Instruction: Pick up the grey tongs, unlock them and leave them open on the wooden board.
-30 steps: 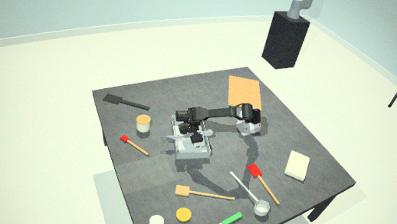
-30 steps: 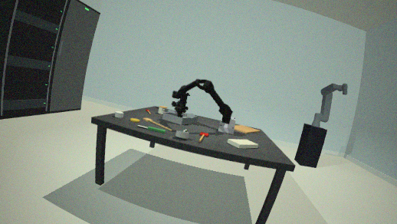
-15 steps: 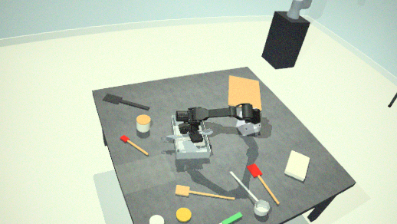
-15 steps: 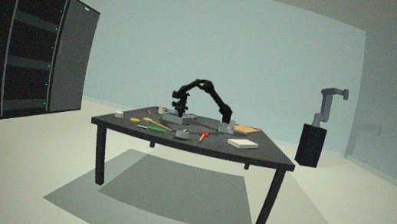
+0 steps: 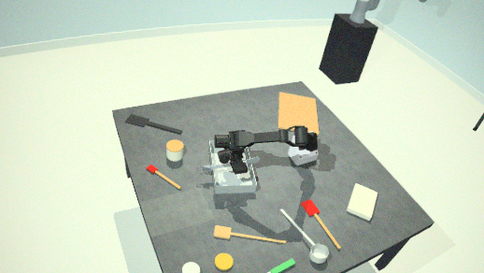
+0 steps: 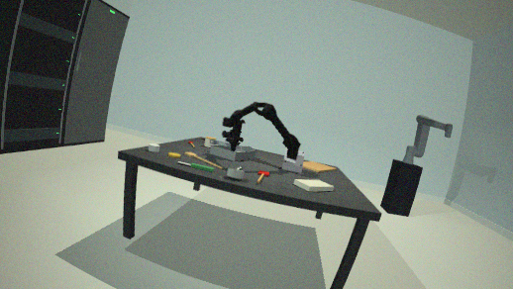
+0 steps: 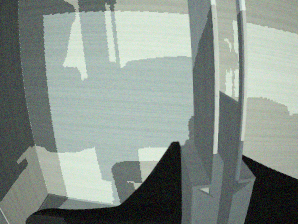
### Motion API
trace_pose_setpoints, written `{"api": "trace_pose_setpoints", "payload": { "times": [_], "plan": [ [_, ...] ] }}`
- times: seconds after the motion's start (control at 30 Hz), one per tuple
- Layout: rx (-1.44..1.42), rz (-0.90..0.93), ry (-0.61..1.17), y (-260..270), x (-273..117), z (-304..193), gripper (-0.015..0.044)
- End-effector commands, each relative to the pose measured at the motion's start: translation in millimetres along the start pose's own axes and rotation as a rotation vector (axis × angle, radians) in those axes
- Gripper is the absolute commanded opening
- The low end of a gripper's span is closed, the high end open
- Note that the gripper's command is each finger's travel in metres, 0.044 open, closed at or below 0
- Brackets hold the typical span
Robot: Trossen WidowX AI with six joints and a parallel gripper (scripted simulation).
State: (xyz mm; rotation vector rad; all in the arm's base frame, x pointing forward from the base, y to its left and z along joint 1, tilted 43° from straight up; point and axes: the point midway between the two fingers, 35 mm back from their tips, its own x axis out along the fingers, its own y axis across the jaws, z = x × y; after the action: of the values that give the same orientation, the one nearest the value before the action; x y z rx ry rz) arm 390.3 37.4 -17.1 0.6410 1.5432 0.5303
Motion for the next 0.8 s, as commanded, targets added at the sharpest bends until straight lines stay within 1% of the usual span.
{"api": "trace_pose_setpoints", "payload": {
  "times": [0.0,0.07,0.2,0.27,0.77],
  "plan": [
    [-0.004,-0.006,-0.011,-2.2,-22.3,5.7,-0.0150],
    [-0.002,-0.007,-0.012,-3.0,-45.7,7.7,-0.0150],
    [0.002,-0.006,-0.010,-3.1,-106.2,4.3,-0.0150],
    [0.003,-0.003,-0.009,-2.3,-126.2,0.5,-0.0150],
    [0.019,0.000,-0.002,-6.5,-124.8,-0.5,-0.0150]
  ]
}}
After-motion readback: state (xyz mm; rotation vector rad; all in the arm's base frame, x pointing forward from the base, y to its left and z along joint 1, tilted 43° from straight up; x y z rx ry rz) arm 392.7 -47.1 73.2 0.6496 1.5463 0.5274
